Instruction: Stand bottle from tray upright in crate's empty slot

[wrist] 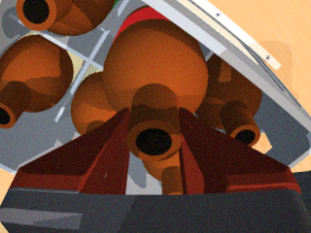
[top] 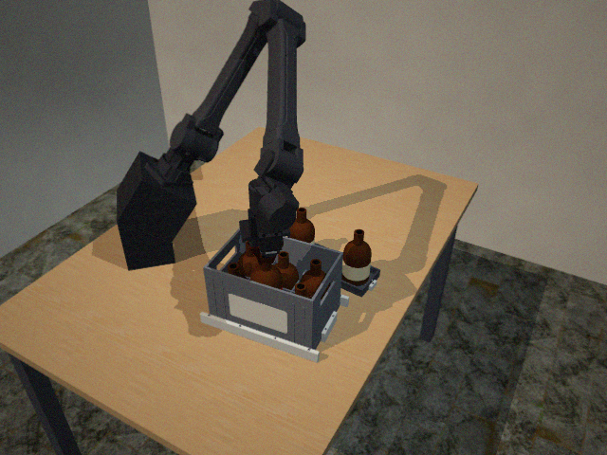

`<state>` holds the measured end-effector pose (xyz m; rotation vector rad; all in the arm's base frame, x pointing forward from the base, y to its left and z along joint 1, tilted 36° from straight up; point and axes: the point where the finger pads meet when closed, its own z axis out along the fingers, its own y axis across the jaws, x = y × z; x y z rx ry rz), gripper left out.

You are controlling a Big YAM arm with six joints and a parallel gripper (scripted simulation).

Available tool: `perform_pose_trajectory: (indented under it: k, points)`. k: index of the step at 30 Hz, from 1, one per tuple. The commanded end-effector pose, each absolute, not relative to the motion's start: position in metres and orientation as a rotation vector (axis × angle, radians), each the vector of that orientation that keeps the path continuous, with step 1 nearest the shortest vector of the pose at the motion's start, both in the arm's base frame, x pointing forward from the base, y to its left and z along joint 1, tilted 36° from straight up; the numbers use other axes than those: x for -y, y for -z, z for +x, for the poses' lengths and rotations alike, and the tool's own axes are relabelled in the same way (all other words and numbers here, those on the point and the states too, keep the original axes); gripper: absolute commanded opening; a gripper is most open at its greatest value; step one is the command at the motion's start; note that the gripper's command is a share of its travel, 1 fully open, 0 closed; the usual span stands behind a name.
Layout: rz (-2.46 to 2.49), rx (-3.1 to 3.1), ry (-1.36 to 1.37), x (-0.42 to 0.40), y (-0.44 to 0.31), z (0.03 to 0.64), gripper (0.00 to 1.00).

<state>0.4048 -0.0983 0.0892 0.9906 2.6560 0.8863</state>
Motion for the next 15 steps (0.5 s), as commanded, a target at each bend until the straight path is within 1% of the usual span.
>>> perform_pose_trajectory:
  k: [1, 11, 12, 15]
  points:
    - [0.995, -2.656, -0.887, 0.094, -0.086, 0.410, 0.00]
    - [0.998, -2.659, -0.888, 0.089, -0.078, 0.411, 0.00]
    - [0.985, -2.620, -0.869, 0.099, -0.093, 0.419, 0.00]
    - [1.002, -2.662, -0.890, 0.087, -0.072, 0.412, 0.00]
